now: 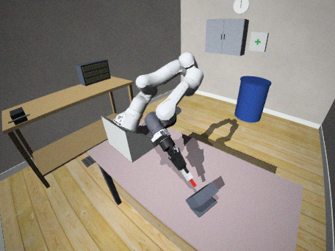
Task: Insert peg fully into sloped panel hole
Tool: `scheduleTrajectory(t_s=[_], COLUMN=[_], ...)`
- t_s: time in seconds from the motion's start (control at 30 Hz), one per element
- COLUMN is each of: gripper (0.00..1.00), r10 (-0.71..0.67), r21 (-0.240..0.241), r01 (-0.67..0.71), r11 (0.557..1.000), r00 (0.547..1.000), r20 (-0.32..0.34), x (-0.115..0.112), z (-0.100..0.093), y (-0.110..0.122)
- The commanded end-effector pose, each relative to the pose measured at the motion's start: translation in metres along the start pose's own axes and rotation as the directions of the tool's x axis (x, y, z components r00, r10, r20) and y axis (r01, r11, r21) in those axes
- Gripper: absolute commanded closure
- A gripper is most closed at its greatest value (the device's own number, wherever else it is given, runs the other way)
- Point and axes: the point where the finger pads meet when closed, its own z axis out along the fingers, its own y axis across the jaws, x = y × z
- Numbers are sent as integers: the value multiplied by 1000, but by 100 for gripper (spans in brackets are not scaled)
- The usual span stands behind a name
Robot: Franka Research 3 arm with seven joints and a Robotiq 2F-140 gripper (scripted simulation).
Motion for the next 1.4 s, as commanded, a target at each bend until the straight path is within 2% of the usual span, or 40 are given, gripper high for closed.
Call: scheduleTrajectory(t_s=[0.0, 0.87, 1.37], gripper=[100, 100, 100], r10=[-1, -1, -1], r21=[64, 64, 64], r01=[3, 3, 3], r11=[998, 998, 998], r00=[999, 999, 999], r20=[-33, -33, -33], x=[1, 1, 2], z=[0, 1, 19], y=[-3, -3, -2])
